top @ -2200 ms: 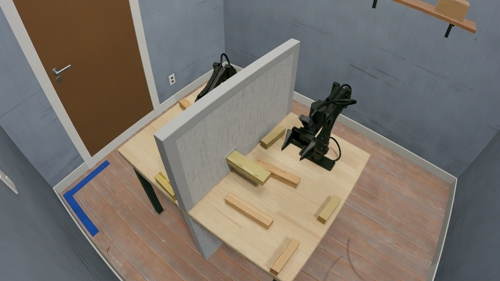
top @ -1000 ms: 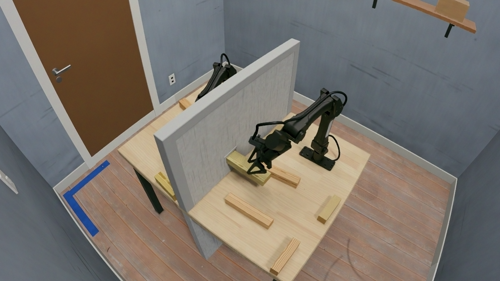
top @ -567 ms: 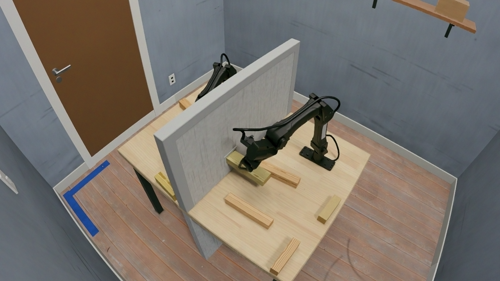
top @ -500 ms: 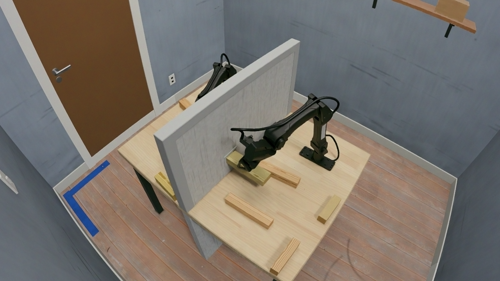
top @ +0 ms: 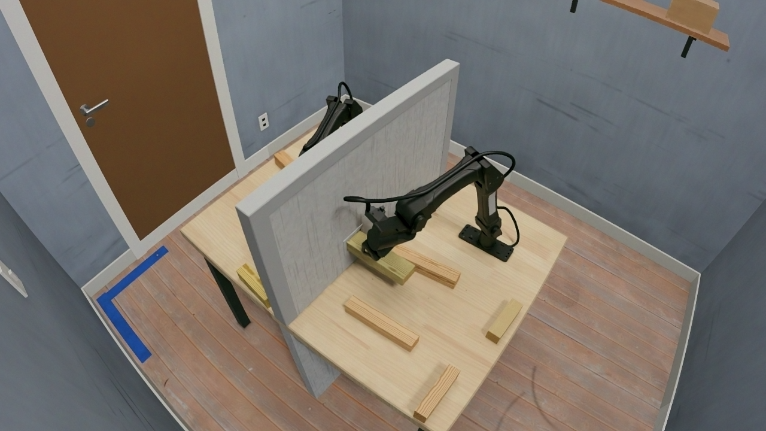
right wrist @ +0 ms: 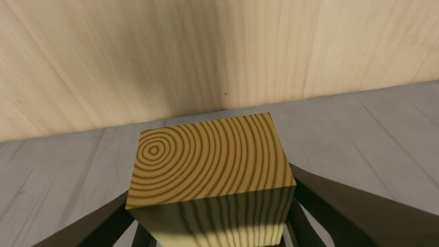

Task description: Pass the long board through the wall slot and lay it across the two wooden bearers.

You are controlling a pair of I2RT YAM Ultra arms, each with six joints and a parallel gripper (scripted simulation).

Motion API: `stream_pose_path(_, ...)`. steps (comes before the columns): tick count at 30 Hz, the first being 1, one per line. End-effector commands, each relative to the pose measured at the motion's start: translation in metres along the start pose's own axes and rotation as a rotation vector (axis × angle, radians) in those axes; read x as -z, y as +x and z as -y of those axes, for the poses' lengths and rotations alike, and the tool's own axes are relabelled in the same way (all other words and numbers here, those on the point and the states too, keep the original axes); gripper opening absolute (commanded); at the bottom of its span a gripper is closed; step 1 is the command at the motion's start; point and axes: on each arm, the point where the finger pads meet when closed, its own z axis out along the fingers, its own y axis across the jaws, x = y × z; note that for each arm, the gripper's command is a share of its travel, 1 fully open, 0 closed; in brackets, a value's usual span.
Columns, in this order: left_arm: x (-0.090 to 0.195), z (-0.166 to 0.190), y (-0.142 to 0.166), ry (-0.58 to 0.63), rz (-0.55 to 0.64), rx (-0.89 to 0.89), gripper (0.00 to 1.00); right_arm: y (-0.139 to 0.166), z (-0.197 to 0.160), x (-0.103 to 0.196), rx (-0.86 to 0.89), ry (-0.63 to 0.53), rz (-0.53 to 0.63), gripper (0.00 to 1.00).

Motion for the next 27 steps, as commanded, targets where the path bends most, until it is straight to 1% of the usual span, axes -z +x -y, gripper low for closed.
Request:
stream_pose_path(1, 0.009, -0.006, -0.006, -0.007, 0.026, 0.017, 0.78, 0.028, -0.01, 0.032, 0.029, -0.077, -0.096, 0.0)
stream_pose_path(4, 0.006, -0.002, -0.011, 0.004, 0.026, 0.002, 0.78, 0.028, -0.01, 0.032, 0.029, -0.077, -0.096, 0.0)
stream_pose_path(5, -0.012, 0.002, -0.002, 0.022, 0.019, 0.009, 0.78, 0.028, -0.01, 0.032, 0.029, -0.077, -0.096, 0.0)
stream_pose_path(7, -0.012, 0.002, -0.003, 0.019, 0.02, 0.007, 0.78, 0.028, -0.01, 0.032, 0.029, -0.077, -0.096, 0.0)
stream_pose_path(9, -0.004, -0.001, -0.011, -0.012, 0.035, -0.013, 0.78, 0.028, -0.01, 0.032, 0.029, -0.077, -0.096, 0.0)
stream_pose_path(10, -0.007, -0.003, -0.011, -0.011, 0.034, -0.012, 0.78, 0.028, -0.01, 0.032, 0.029, -0.077, -0.096, 0.0)
stream_pose_path(11, -0.016, 0.002, -0.002, 0.013, 0.021, 0.008, 0.78, 0.028, -0.01, 0.032, 0.029, -0.077, -0.096, 0.0)
stream_pose_path(12, -0.01, 0.003, -0.006, 0.013, 0.022, 0.004, 0.78, 0.028, -0.01, 0.032, 0.029, -0.077, -0.096, 0.0)
stream_pose_path(14, -0.01, 0.003, -0.006, 0.013, 0.022, 0.004, 0.78, 0.028, -0.01, 0.032, 0.029, -0.077, -0.096, 0.0)
stream_pose_path(15, -0.01, 0.0, -0.007, -0.008, 0.03, -0.005, 0.78, 0.028, -0.01, 0.032, 0.029, -0.077, -0.096, 0.0)
stream_pose_path(16, -0.018, 0.001, -0.004, 0.009, 0.023, 0.002, 0.78, 0.028, -0.01, 0.032, 0.029, -0.077, -0.096, 0.0)
stream_pose_path(17, -0.02, 0.0, -0.002, 0.012, 0.02, 0.009, 0.78, 0.028, -0.01, 0.032, 0.029, -0.077, -0.096, 0.0)
stream_pose_path(20, -0.012, -0.002, -0.009, -0.022, 0.02, -0.014, 0.78, 0.028, -0.01, 0.032, 0.029, -0.077, -0.096, 0.0)
stream_pose_path(21, -0.014, -0.002, -0.011, -0.018, 0.03, -0.014, 0.78, 0.028, -0.01, 0.032, 0.029, -0.077, -0.096, 0.0)
stream_pose_path(22, -0.022, 0.001, -0.004, 0.006, 0.022, 0.004, 0.78, 0.028, -0.01, 0.032, 0.029, -0.077, -0.096, 0.0)
stream_pose_path(24, -0.027, 0.001, 0.0, 0.01, 0.009, 0.011, 0.78, 0.028, -0.01, 0.032, 0.029, -0.077, -0.096, 0.0)
stream_pose_path(26, -0.025, 0.0, -0.003, -0.004, 0.012, 0.001, 0.78, 0.028, -0.01, 0.032, 0.029, -0.077, -0.096, 0.0)
stream_pose_path(27, -0.019, -0.002, -0.012, -0.016, 0.034, -0.014, 0.78, 0.028, -0.01, 0.032, 0.029, -0.077, -0.096, 0.0)
